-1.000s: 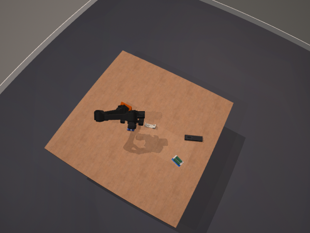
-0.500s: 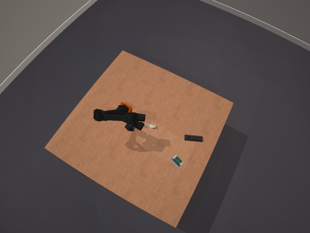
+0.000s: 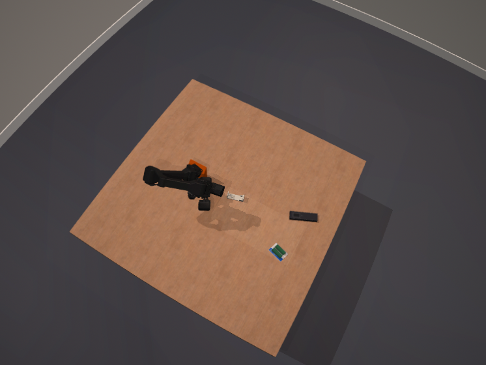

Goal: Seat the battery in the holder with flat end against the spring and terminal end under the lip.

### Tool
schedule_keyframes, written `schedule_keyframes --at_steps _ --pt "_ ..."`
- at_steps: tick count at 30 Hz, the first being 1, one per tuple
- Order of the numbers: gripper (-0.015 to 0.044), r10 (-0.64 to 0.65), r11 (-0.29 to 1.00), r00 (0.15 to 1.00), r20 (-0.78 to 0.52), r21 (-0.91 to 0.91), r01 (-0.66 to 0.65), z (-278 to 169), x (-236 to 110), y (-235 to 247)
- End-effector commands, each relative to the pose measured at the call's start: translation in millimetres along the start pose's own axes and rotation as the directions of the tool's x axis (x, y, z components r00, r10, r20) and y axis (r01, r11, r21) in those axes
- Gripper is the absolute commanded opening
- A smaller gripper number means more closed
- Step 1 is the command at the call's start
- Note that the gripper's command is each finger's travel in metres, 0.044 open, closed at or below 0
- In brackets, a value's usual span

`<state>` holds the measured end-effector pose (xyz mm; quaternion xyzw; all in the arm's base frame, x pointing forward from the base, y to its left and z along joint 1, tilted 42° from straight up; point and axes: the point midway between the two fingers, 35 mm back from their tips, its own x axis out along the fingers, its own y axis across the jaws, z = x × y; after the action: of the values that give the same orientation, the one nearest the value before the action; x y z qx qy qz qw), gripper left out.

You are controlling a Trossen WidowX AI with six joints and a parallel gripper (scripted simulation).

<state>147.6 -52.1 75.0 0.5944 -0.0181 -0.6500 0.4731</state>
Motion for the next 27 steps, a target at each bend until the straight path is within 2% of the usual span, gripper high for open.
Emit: schedule_keyframes --at_steps 1,8,27 --pt "0.0235 0.009 0.993 1.0 0.017 0.12 -0.011 7 8 -4" --pt "0.0235 0.009 0.993 1.0 0.017 0.12 -0.011 7 9 -4" --pt "0.0235 0.004 0.993 1.0 0.014 0.121 -0.006 5 40 -4"
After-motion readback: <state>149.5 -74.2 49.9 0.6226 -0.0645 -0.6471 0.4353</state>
